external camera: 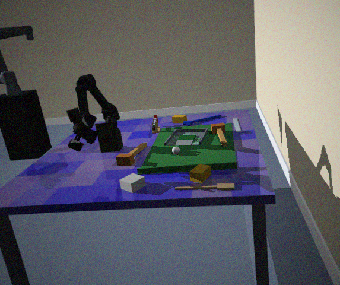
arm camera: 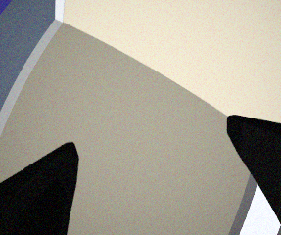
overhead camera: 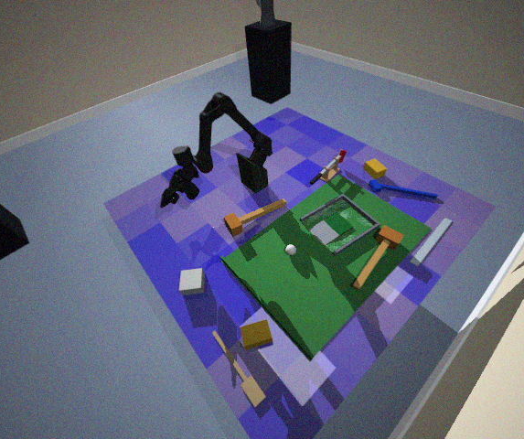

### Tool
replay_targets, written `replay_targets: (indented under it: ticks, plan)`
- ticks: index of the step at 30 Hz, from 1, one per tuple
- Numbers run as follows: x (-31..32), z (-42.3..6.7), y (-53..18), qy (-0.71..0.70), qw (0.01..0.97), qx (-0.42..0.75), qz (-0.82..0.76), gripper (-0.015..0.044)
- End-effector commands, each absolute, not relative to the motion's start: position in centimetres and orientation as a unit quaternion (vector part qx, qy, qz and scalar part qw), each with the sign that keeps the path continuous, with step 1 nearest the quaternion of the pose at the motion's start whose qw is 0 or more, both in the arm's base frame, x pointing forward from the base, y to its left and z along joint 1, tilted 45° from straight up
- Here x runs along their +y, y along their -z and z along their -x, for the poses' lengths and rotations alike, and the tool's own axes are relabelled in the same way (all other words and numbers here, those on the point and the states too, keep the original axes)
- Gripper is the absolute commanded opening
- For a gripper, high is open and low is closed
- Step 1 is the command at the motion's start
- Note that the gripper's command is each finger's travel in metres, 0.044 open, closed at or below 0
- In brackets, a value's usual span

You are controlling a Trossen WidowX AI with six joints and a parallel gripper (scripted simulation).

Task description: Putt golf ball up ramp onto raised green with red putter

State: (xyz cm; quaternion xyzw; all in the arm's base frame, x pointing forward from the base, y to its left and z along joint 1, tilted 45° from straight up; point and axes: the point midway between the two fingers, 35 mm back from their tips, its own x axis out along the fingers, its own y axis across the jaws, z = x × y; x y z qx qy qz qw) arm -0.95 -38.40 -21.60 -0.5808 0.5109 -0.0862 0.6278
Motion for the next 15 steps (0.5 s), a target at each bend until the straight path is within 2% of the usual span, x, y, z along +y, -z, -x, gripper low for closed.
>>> replay_targets:
  ticks: [1,2,8,15]
  plan:
    - [-38.4,0.7,21.5,0.085,0.630,0.508,0.581,0.0426]
    - [-38.6,0.0,21.3,0.079,0.637,0.500,0.581,0.0440]
    - [-38.6,-9.1,17.9,0.008,0.712,0.410,0.570,0.0440]
    - [-35.0,-18.9,13.6,-0.090,0.783,0.321,0.524,0.0440]
